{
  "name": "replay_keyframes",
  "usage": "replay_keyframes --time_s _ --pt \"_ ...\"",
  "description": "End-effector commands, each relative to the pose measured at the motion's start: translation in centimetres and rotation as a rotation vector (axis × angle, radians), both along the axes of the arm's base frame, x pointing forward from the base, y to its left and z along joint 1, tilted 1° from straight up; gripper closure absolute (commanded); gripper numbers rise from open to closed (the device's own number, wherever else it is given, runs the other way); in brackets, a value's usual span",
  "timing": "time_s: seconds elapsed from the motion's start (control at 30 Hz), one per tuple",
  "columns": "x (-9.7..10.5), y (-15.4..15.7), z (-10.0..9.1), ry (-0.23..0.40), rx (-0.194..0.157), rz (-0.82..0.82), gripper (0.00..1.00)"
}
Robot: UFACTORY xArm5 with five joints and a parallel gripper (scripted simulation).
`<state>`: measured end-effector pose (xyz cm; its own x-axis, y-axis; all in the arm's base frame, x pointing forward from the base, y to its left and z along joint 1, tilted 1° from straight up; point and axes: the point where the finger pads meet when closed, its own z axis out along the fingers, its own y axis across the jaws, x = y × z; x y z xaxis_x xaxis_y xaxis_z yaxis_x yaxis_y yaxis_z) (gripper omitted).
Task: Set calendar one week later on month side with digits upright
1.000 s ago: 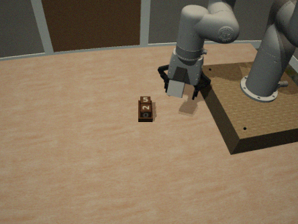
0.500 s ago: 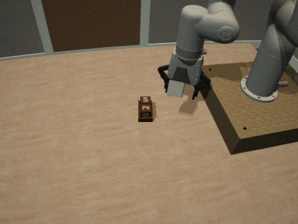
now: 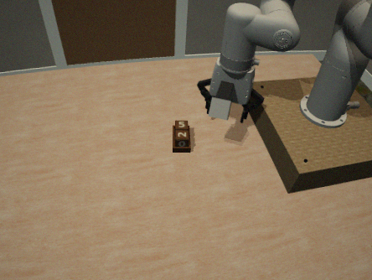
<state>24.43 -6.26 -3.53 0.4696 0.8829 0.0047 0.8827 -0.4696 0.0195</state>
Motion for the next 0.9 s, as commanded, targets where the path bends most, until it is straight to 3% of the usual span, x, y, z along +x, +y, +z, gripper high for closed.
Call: replay_keyframes --time_s 0.0,0.37,0.57,0.67,0.87 --pt "0.1 0.0 1.6 -0.002 -0.001 0.0 0.0" --pt "0.1 0.0 2.6 -0.002 0.0 -0.007 0.0" --pt "0.3 0.6 2.7 -0.003 0.003 -0.169 0.0" --pt "0.8 2.2 2.8 -0.003 0.005 -0.174 0.0" --pt "0.9 2.4 2.8 -0.003 0.005 -0.181 0.0"
